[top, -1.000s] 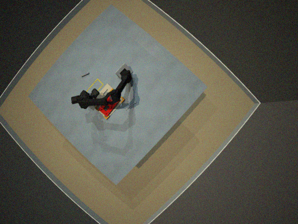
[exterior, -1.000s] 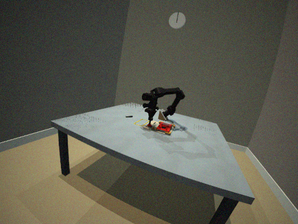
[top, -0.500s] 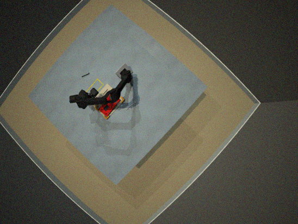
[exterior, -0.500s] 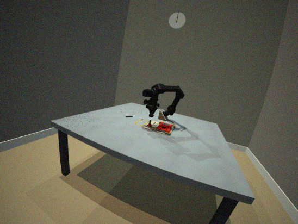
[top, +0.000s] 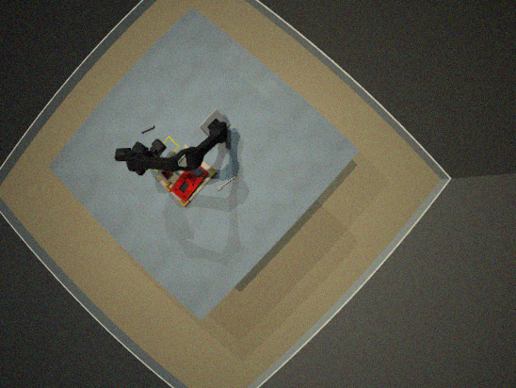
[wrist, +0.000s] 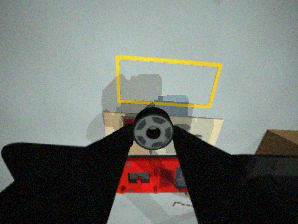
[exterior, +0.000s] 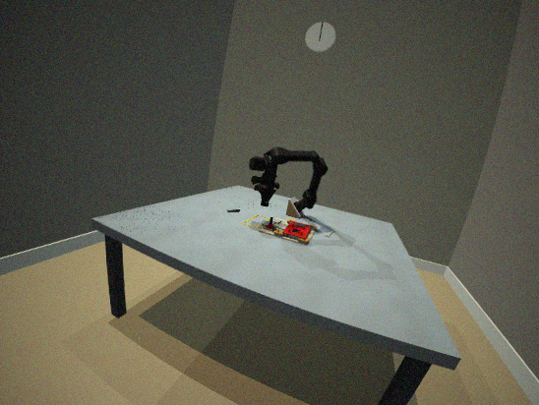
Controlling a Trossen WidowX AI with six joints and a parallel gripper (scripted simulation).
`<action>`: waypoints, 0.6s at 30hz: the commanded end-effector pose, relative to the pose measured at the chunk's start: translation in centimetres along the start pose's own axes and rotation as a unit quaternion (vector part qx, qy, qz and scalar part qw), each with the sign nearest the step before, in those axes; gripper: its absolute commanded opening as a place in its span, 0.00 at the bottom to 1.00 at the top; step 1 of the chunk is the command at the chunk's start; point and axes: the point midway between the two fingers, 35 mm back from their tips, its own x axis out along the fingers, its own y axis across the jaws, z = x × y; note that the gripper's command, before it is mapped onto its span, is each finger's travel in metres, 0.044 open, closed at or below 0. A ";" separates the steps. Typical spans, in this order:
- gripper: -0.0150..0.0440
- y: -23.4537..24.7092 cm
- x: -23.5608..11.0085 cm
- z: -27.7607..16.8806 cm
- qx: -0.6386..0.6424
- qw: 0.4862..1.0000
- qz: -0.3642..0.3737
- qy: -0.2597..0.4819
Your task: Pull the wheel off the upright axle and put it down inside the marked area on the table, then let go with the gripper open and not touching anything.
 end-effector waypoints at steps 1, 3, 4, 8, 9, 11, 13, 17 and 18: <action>0.25 -1.7 0.0 2.2 0.000 1.000 -0.001 0.001; 0.25 -2.4 -0.1 3.0 0.000 1.000 -0.001 0.001; 0.25 -2.7 -0.1 3.4 -0.001 1.000 -0.001 0.001; 0.25 -2.9 -0.1 3.6 -0.001 1.000 -0.001 0.002; 0.25 -2.9 -0.1 3.6 -0.001 1.000 -0.001 0.002; 0.25 -2.9 0.1 3.6 -0.001 1.000 -0.001 0.002; 0.25 -2.9 0.4 3.6 -0.001 1.000 -0.001 0.002; 0.25 -2.9 1.3 3.6 -0.001 1.000 -0.001 0.002; 0.25 -2.9 1.6 3.6 -0.001 1.000 -0.001 0.002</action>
